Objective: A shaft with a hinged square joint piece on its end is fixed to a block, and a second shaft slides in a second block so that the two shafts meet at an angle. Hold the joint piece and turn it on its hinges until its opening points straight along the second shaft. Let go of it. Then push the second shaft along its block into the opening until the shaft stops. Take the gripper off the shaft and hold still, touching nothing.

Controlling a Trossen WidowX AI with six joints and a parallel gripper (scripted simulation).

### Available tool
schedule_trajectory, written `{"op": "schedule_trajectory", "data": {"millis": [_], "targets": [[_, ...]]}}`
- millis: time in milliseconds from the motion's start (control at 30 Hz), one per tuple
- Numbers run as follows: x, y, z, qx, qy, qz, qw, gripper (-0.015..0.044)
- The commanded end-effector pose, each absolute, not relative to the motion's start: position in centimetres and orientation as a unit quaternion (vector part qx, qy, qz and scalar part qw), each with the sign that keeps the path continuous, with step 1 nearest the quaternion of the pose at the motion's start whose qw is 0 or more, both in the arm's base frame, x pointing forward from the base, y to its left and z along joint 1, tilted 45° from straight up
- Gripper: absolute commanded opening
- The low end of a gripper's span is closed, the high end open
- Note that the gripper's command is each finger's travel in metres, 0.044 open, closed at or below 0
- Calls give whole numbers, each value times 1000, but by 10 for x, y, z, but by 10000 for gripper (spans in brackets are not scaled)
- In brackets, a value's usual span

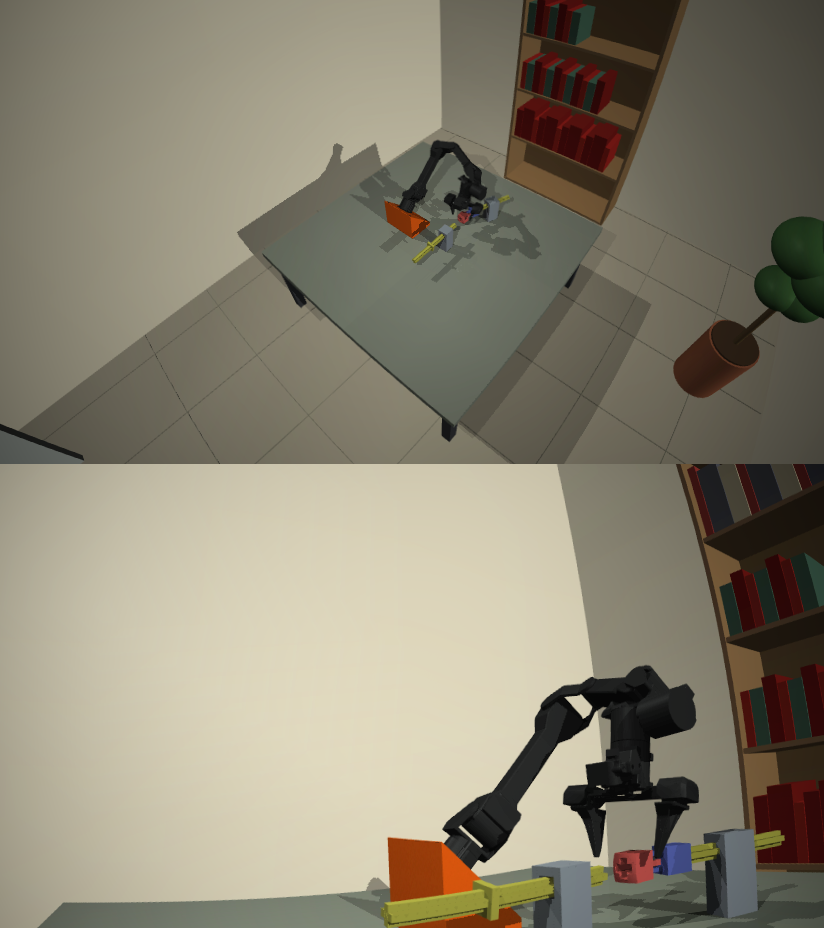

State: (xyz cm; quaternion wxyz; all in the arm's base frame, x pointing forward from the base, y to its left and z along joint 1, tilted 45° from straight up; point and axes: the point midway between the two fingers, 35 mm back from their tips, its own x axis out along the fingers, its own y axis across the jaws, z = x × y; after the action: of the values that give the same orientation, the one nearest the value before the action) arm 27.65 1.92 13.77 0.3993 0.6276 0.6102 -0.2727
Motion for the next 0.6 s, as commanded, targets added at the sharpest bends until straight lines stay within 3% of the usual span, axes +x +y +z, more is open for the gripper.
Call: {"op": "schedule_trajectory", "data": {"millis": [0,567], "targets": [[277,10,150,614,615,-230,438,440],[266,-36,192,497,622,-33,604,440]]}}
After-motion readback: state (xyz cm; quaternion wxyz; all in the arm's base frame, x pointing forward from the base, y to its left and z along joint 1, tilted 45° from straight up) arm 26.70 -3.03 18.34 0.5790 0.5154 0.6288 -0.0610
